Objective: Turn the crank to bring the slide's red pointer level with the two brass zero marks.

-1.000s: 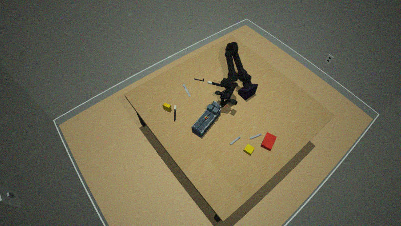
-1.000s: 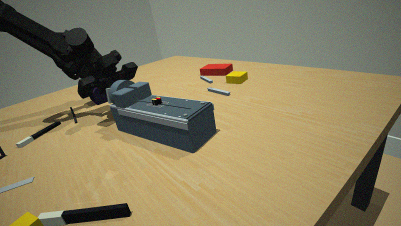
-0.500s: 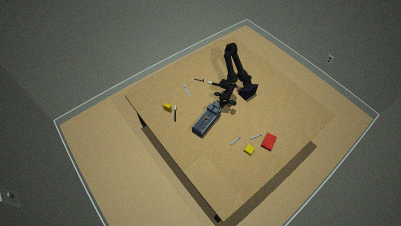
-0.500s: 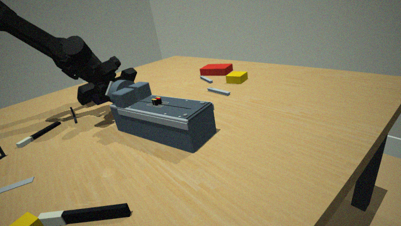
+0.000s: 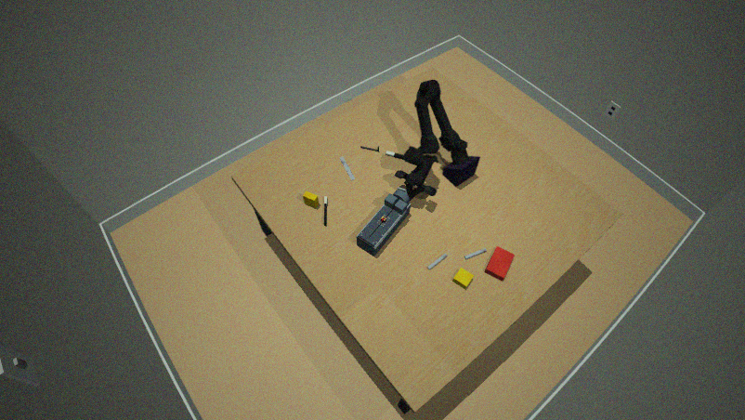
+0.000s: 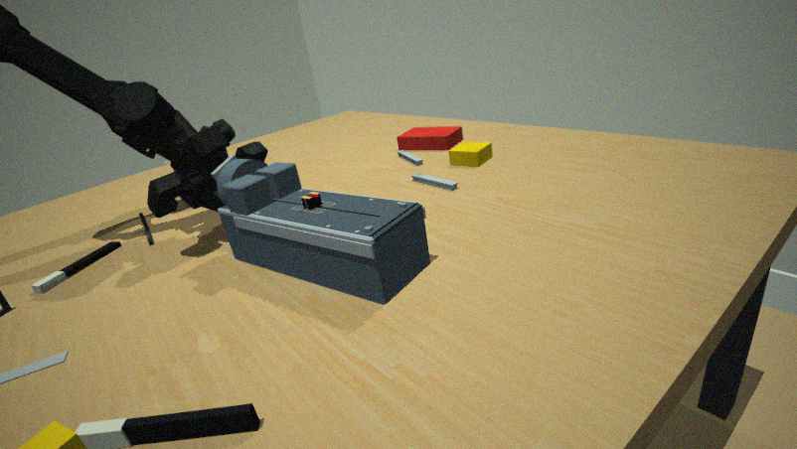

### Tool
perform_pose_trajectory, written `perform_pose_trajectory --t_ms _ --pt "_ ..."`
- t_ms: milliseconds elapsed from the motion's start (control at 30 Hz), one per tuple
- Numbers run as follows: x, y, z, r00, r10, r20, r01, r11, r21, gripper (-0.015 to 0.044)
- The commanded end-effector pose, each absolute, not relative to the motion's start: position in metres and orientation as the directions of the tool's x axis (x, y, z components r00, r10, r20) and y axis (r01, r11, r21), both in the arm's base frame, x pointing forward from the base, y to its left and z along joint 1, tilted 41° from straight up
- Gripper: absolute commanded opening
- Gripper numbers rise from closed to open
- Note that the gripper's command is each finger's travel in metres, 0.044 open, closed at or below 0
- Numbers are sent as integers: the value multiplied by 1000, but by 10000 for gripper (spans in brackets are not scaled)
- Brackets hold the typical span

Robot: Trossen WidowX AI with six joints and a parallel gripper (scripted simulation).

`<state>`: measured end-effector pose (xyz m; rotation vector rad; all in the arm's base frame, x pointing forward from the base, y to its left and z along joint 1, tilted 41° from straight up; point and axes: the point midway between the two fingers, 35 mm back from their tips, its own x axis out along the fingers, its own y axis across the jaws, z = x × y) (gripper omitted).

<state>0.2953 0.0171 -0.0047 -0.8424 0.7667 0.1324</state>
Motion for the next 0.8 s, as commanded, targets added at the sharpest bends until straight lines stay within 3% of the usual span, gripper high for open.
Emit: perform_pose_trajectory --t_ms 0,767 --pt "299 9 -1 730 -198 -654 -380 678 -629 0" --pt "303 4 5 730 -198 -654 -380 678 -629 0"
